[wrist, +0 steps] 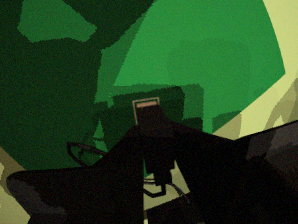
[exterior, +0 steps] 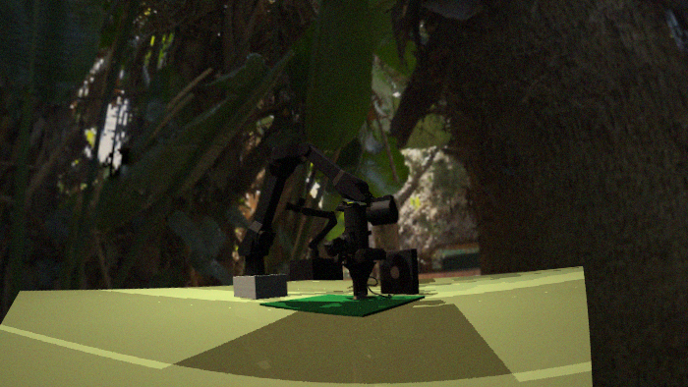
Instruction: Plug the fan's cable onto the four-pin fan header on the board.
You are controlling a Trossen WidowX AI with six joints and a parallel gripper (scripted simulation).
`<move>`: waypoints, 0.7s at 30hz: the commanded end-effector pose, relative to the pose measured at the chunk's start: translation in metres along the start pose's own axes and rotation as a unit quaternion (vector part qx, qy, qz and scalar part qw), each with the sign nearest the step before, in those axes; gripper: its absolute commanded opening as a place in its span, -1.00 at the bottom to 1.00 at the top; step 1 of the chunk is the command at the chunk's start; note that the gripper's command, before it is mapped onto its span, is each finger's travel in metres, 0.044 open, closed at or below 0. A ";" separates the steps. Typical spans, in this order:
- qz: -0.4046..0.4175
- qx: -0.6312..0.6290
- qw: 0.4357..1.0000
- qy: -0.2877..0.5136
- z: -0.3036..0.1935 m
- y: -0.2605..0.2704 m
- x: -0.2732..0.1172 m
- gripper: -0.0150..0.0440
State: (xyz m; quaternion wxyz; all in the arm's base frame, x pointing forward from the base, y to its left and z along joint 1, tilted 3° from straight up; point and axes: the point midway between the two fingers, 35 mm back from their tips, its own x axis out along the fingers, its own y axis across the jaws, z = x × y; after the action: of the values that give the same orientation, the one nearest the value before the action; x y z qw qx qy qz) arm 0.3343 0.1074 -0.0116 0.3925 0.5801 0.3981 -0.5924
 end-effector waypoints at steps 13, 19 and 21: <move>0.000 0.000 1.000 0.000 0.000 0.000 0.002 0.39; 0.001 0.001 1.000 0.001 -0.001 0.001 -0.040 0.39; 0.001 0.001 1.000 0.001 0.000 0.000 -0.053 0.39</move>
State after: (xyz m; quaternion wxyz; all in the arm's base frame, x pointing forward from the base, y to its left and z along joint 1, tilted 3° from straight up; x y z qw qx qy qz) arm 0.3291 0.1058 0.0069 0.3890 0.5682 0.4013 -0.6039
